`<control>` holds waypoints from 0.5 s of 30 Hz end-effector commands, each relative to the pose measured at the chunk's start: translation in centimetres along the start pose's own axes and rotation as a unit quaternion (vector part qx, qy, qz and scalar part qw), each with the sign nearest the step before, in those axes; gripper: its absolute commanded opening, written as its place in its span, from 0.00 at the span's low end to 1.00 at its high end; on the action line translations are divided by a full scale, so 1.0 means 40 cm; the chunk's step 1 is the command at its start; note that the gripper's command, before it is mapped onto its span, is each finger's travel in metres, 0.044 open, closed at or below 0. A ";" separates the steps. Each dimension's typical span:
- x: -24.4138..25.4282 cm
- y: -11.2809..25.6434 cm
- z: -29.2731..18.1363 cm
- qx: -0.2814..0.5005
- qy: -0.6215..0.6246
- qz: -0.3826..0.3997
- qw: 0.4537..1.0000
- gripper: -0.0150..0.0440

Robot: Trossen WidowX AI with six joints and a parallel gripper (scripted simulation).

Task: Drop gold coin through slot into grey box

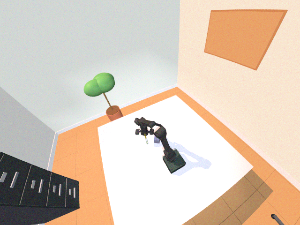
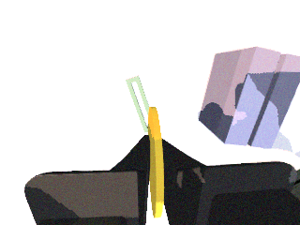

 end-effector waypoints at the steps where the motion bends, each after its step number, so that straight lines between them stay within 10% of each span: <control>1: -0.011 -0.002 0.001 0.000 -0.060 -0.003 0.998 0.25; 15: -0.050 -0.001 0.023 0.000 -0.072 -0.003 0.997 0.25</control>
Point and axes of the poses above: the point midway between the two fingers, 35 mm back from their tips, its own y axis back along the fingers, its own x axis across the jaws, z = x × y, the point moved 7 cm from there along y, back along the fingers, and after that the axes turned 10 degrees about -y, right-handed, at the moved point
